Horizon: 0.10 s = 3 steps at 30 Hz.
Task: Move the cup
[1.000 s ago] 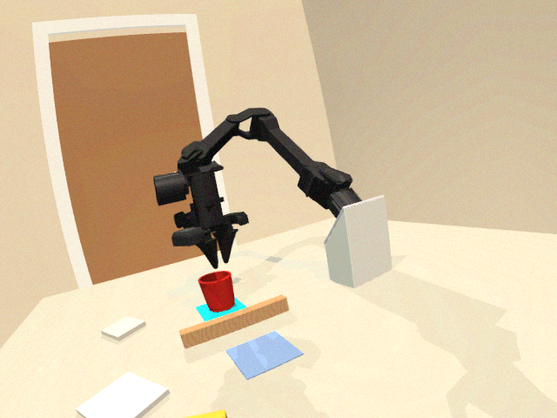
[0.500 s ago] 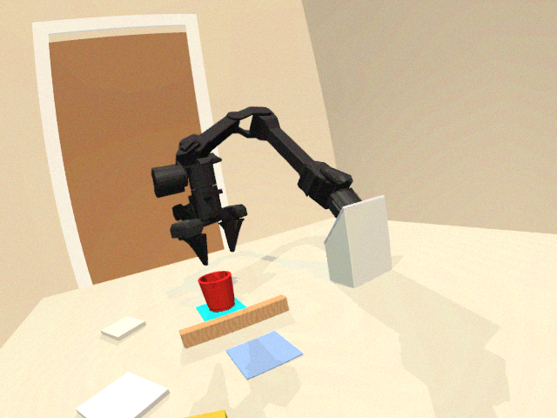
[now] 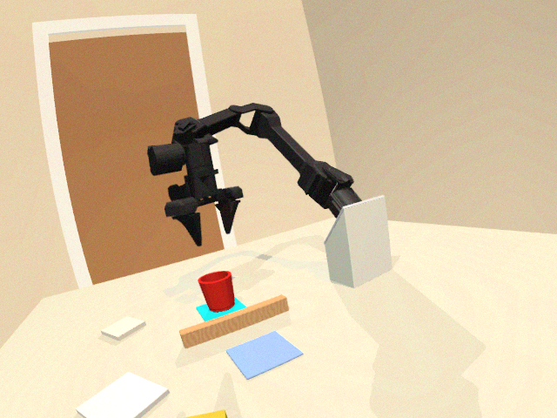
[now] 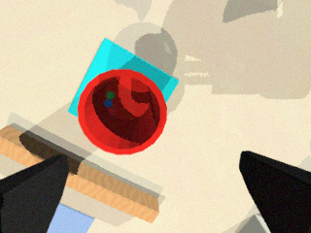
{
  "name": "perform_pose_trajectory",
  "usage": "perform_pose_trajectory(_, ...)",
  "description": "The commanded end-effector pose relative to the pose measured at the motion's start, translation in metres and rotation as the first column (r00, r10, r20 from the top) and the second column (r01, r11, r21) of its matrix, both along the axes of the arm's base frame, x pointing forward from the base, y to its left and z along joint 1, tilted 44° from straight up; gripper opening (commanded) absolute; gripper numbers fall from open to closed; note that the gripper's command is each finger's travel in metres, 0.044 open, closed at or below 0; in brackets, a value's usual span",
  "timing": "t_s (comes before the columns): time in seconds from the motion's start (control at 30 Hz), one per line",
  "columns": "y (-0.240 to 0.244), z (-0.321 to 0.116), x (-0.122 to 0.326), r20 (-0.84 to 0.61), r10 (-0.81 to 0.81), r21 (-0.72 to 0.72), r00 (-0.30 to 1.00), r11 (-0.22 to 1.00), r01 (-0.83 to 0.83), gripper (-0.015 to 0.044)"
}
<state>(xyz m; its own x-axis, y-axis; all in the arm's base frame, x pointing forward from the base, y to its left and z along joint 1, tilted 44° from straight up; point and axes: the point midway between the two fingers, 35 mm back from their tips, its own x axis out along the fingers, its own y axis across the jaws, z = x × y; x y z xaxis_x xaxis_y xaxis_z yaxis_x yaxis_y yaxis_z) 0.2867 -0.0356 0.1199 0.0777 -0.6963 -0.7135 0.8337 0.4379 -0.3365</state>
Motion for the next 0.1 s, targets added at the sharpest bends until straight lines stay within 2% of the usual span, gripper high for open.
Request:
perform_pose_trajectory(0.0, -0.0002, -0.0005, 0.0000, -0.001, 0.001, 0.000, 1.000, 1.000, -0.001, 0.0440)
perform_pose_trajectory(0.07, -0.0002, -0.0005, 0.0000, -0.001, 0.001, 0.000, 1.000, 1.000, -0.001, 0.0440)
